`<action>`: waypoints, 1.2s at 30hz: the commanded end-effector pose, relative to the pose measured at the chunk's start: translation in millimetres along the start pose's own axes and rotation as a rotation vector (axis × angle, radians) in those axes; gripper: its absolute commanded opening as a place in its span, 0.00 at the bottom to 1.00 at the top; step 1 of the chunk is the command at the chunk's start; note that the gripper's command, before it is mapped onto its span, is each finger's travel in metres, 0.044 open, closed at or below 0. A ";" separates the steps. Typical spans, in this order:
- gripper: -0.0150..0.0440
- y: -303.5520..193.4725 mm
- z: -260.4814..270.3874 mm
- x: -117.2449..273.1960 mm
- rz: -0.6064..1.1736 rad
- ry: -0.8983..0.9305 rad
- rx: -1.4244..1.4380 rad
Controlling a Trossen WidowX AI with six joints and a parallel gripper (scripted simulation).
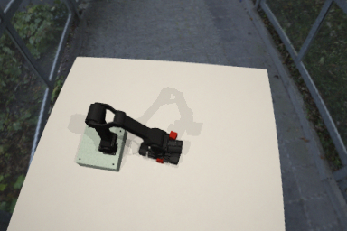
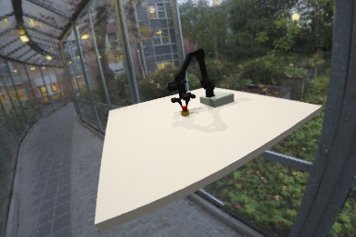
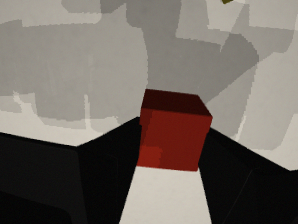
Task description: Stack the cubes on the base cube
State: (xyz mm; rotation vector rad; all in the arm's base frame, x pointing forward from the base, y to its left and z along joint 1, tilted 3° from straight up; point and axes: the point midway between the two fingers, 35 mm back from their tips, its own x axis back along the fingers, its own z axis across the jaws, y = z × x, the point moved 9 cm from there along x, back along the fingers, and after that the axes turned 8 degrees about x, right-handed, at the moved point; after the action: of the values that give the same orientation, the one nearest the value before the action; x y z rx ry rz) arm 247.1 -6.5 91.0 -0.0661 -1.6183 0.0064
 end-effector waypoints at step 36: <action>0.43 0.1 -2.8 98.6 -0.001 -0.004 0.000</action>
State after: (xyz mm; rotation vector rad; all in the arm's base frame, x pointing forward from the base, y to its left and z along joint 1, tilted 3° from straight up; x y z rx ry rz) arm 246.5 -2.4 177.9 -0.0717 -1.6136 -0.0010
